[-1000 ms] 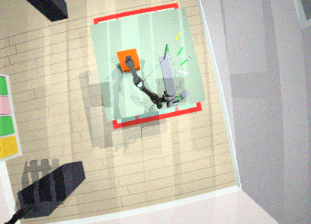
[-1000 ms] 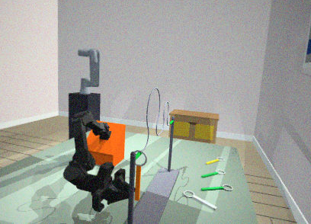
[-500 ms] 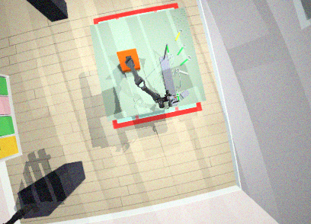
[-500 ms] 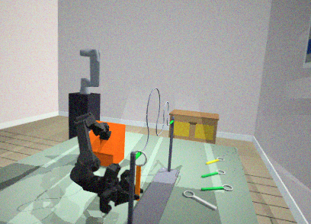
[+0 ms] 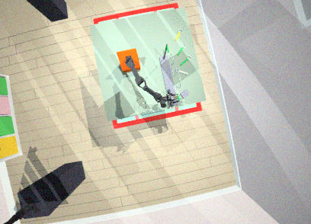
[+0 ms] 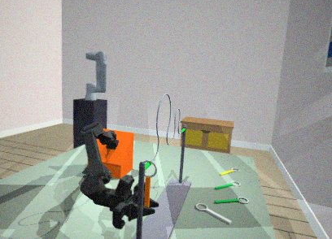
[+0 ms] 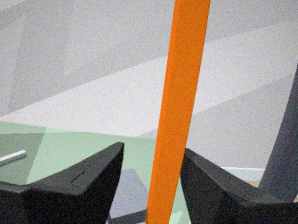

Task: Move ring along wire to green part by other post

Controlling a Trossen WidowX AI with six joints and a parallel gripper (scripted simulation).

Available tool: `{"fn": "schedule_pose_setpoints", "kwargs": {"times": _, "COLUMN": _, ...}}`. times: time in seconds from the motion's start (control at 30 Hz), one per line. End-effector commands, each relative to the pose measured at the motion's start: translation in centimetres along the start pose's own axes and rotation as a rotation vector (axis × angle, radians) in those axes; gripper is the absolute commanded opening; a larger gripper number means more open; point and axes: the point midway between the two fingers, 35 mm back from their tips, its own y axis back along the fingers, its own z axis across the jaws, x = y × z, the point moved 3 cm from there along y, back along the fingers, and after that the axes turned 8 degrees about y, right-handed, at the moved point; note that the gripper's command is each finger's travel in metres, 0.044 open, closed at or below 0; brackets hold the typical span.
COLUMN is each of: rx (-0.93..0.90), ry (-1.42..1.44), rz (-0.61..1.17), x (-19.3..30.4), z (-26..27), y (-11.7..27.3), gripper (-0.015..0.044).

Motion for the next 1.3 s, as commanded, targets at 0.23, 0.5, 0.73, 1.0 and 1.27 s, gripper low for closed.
{"fn": "schedule_pose_setpoints", "kwargs": {"times": 0.23, "rx": 0.005, "ry": -0.002, "rz": 0.004, "x": 0.0, "z": -0.15, "y": -0.04, "gripper": 0.016}}
{"fn": "schedule_pose_setpoints", "kwargs": {"times": 0.5, "rx": 0.005, "ry": -0.002, "rz": 0.004, "x": 0.0, "z": -0.15, "y": -0.04, "gripper": 0.016}}
{"fn": "schedule_pose_setpoints", "kwargs": {"times": 0.73, "rx": 0.002, "ry": 0.001, "rz": -0.001, "x": -0.06, "z": -0.11, "y": -0.03, "gripper": 0.0134}}
{"fn": "schedule_pose_setpoints", "kwargs": {"times": 1.0, "rx": 0.002, "ry": 0.001, "rz": -0.001, "x": -0.06, "z": -0.11, "y": -0.03, "gripper": -0.0037}}
{"fn": "schedule_pose_setpoints", "kwargs": {"times": 1.27, "rx": 0.002, "ry": 0.001, "rz": -0.001, "x": -0.06, "z": -0.11, "y": -0.03, "gripper": -0.015}}
